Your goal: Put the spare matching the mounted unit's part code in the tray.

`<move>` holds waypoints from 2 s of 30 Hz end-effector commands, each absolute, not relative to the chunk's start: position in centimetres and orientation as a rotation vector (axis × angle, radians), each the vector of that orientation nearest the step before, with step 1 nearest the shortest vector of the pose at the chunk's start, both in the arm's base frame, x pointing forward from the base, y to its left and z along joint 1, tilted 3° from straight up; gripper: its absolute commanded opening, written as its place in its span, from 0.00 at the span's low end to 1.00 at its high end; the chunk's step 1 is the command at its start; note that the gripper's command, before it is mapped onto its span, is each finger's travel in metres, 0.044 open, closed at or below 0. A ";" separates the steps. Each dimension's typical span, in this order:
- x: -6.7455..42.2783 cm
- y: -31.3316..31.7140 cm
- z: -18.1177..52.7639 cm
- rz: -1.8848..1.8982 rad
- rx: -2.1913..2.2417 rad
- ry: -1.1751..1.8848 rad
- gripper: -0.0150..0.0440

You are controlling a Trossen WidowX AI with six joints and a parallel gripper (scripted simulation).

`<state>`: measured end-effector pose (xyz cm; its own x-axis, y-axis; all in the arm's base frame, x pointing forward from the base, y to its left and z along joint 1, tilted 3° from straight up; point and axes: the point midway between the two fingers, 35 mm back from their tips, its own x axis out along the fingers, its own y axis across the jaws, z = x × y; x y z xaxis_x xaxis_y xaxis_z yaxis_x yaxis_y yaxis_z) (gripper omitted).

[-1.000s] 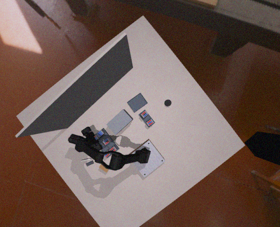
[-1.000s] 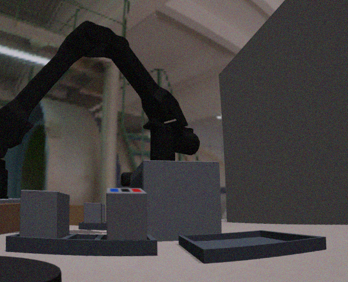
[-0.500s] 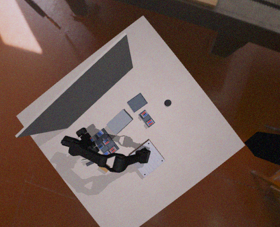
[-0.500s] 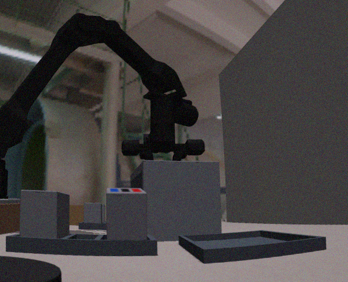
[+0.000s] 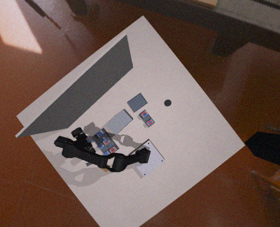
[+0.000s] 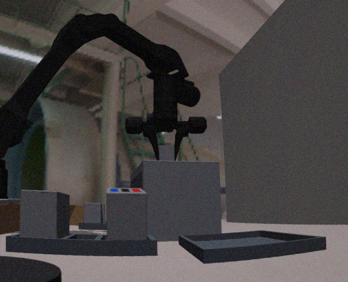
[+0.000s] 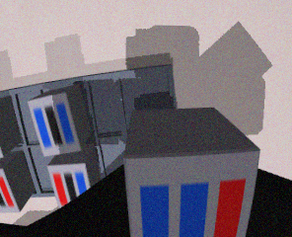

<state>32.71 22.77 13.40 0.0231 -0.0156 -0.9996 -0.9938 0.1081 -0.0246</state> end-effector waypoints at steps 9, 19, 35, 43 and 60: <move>33.7 21.1 15.4 1.107 -1.159 1.261 0.25; 36.5 14.7 15.7 1.074 -1.142 1.276 0.25; 38.5 3.9 16.1 1.041 -1.128 1.296 0.25; 38.5 -1.4 16.4 1.049 -1.138 1.293 0.25; 36.2 -11.9 16.9 1.049 -1.151 1.286 0.25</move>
